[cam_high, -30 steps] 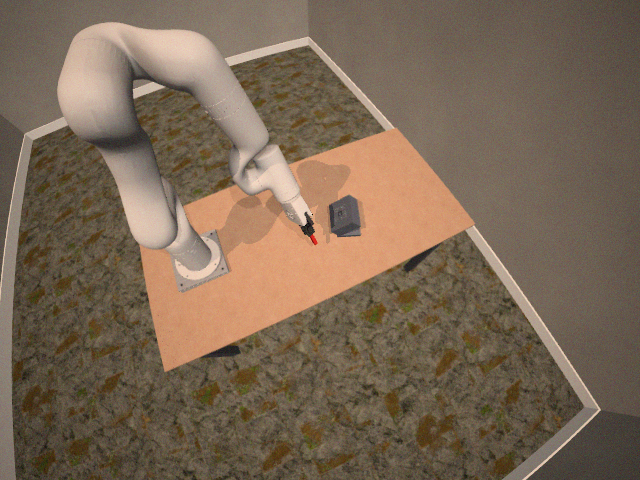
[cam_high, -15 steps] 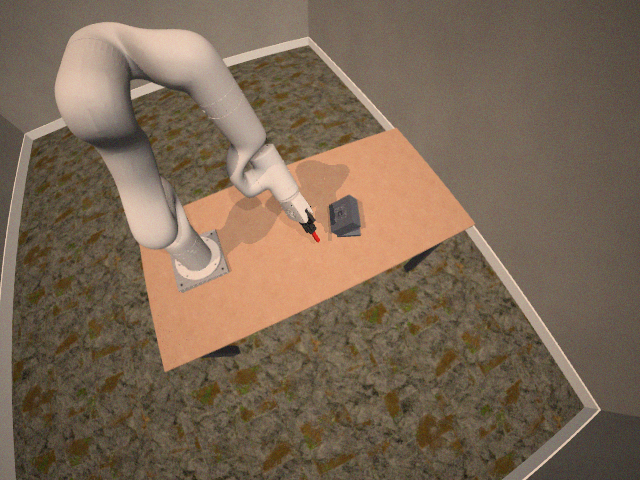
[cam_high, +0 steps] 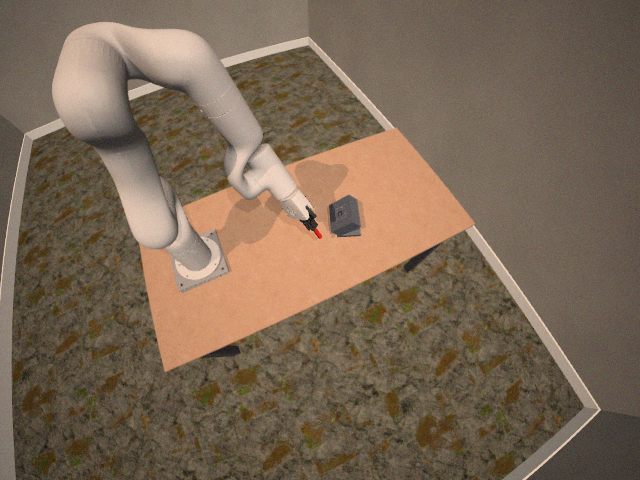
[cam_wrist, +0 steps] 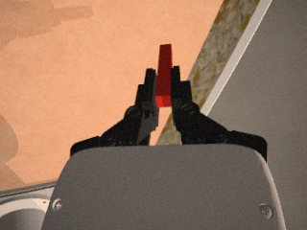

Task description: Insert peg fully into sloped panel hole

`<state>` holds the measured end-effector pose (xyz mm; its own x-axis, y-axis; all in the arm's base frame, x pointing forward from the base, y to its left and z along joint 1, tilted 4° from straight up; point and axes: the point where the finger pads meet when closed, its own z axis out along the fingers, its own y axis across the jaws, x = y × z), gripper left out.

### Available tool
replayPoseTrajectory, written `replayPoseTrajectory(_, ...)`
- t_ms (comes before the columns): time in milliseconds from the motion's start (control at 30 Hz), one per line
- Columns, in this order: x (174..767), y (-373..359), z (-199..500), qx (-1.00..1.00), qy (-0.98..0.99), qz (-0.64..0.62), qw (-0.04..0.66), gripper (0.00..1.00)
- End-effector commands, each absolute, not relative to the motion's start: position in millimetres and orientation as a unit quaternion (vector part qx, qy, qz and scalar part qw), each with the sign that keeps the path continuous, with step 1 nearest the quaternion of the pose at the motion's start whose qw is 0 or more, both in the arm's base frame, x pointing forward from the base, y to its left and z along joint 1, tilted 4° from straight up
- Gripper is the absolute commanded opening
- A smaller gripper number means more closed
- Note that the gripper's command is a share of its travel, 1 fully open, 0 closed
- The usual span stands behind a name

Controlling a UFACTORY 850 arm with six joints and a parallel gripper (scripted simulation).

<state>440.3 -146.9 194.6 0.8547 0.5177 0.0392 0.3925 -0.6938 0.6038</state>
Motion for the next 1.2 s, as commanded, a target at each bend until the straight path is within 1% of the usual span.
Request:
replayPoseTrajectory(0, 442.6, -145.5, 196.1, 0.911, 0.257, 0.108, 0.305, 0.0)
replayPoseTrajectory(1167, 461.4, -121.7, 205.9, 0.863, 0.354, 0.151, 0.327, 0.0)
